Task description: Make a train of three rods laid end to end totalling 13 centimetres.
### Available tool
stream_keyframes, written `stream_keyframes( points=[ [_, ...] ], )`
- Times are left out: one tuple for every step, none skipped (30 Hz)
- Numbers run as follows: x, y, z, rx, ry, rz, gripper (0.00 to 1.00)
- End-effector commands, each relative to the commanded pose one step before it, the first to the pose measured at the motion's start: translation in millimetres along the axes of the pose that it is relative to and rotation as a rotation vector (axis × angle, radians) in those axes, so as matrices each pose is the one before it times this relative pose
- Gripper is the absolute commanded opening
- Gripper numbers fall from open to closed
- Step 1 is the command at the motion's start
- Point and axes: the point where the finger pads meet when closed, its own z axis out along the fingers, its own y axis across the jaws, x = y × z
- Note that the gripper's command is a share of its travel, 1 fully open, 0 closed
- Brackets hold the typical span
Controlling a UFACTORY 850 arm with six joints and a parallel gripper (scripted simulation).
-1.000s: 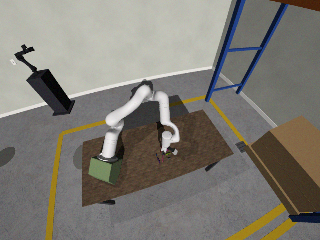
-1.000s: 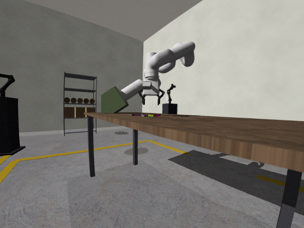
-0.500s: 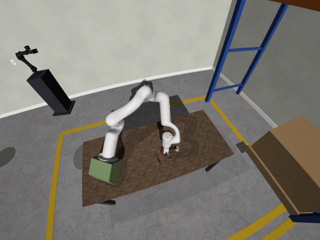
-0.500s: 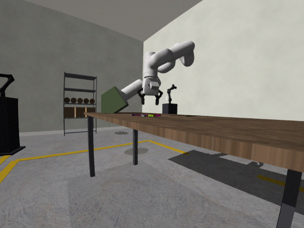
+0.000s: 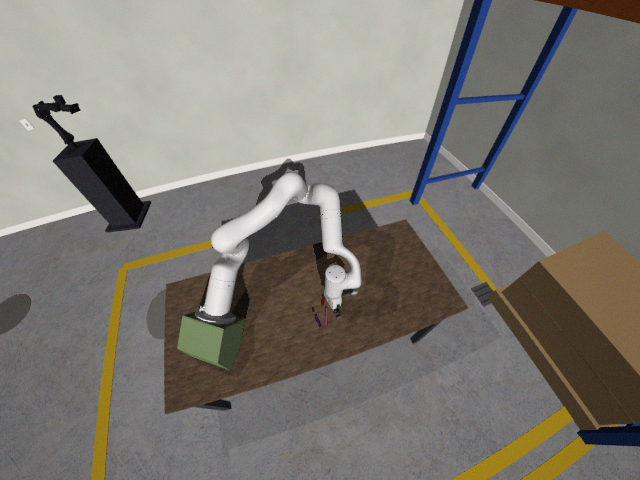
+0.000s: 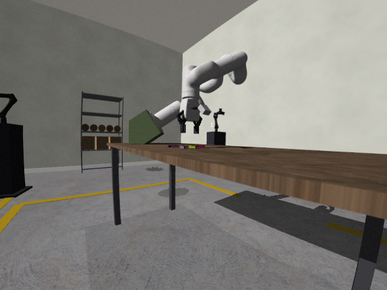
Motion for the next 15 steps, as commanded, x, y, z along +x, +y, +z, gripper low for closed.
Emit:
stream_keyframes(
  points=[
    [0.03, 2.95, -0.56, -0.0024, 0.01252, -0.16738, 1.0],
    [-0.17, 0.51, 0.0, 0.0, 0.0, -0.03174, 1.0],
    [-0.19, 0.5, 0.0, 0.0, 0.0, -0.03175, 1.0],
    [-0.21, 0.5, 0.0, 0.0, 0.0, -0.03176, 1.0],
    [-0.22, 0.49, 0.0, 0.0, 0.0, -0.03175, 1.0],
    [0.0, 0.0, 0.0, 0.0, 0.0, 0.0, 1.0],
    [0.0, 0.0, 0.0, 0.0, 0.0, 0.0, 1.0],
    [-0.4, 0.81, -0.01, 0.00001, 0.0, -0.05317, 1.0],
    [-0.41, 0.72, -0.01, 0.00001, 0.0, -0.04858, 1.0],
    [-0.35, 0.54, -0.01, 0.0, 0.0, -0.03774, 1.0],
    [-0.25, 0.36, 0.0, 0.0, 0.0, -0.02612, 1.0],
    [-0.3, 0.4, 0.0, 0.0, 0.0, -0.02952, 1.0],
    [-0.33, 0.42, 0.0, 0.0, 0.0, -0.0316, 1.0],
    [-0.31, 0.37, 0.0, 0.0, 0.0, -0.02822, 1.0],
    [-0.27, 0.3, 0.0, 0.0, 0.0, -0.02357, 1.0]
  ],
)
